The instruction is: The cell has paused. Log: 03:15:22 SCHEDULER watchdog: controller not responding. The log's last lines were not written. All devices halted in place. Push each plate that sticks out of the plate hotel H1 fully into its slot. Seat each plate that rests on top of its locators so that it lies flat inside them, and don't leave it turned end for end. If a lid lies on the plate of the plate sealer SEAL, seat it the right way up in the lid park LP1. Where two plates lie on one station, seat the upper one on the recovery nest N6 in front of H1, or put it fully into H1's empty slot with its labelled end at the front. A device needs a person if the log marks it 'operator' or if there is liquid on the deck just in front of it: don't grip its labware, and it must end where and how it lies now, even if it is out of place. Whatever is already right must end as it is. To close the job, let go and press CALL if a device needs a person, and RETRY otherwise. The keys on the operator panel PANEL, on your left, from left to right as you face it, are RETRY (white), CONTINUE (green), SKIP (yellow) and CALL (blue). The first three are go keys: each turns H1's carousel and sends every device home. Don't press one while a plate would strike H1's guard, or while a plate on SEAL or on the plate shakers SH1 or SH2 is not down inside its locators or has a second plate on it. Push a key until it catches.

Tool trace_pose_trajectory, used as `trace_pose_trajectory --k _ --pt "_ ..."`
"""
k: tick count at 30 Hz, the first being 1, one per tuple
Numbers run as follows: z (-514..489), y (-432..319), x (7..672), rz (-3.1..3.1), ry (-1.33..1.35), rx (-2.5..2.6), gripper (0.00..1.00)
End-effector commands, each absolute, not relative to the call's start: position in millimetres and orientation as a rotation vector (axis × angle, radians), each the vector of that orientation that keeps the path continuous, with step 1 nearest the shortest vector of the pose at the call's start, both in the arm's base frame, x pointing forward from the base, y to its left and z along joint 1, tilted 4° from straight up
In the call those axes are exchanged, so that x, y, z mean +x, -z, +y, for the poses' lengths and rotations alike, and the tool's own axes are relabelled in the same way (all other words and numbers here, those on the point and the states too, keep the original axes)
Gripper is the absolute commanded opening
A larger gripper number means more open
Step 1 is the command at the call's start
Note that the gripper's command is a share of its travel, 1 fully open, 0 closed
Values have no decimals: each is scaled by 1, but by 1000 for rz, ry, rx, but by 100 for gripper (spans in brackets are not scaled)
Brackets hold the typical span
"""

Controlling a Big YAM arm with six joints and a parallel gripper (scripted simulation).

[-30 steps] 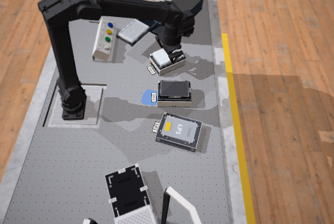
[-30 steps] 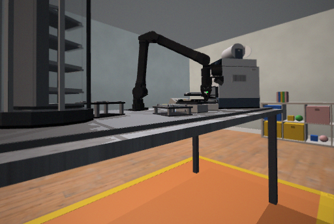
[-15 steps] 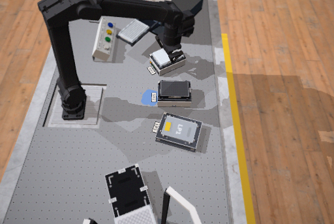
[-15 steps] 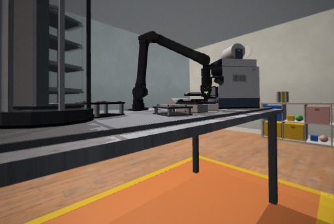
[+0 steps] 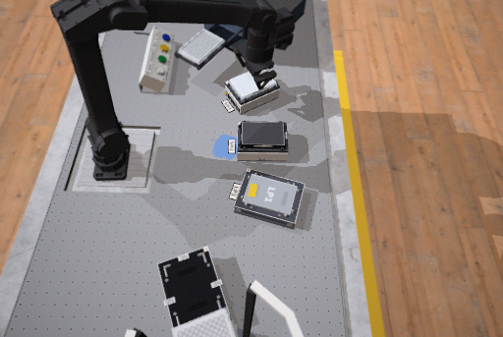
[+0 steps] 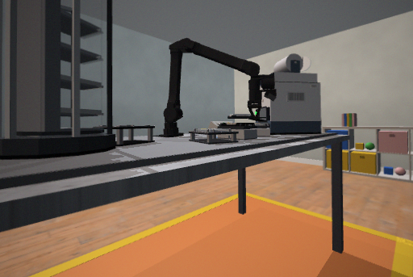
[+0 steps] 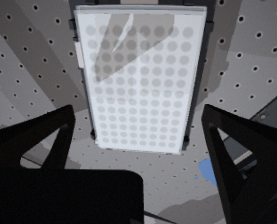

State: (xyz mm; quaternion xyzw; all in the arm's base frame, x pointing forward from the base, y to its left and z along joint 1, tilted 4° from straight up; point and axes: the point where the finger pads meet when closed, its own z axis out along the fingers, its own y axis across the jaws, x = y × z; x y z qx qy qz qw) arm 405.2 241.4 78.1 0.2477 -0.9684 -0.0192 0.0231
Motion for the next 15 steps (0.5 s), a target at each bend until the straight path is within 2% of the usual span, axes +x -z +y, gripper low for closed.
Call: trace_pose_trajectory --k 1,7,10,11,15 --pt "254 -113 421 -3054 89 780 100" --pt "258 -126 419 -3049 87 785 100" --pt "257 -120 419 -3036 81 782 100" --pt "245 -93 400 -2975 50 760 100" --pt "245 -93 401 -2976 51 760 100"
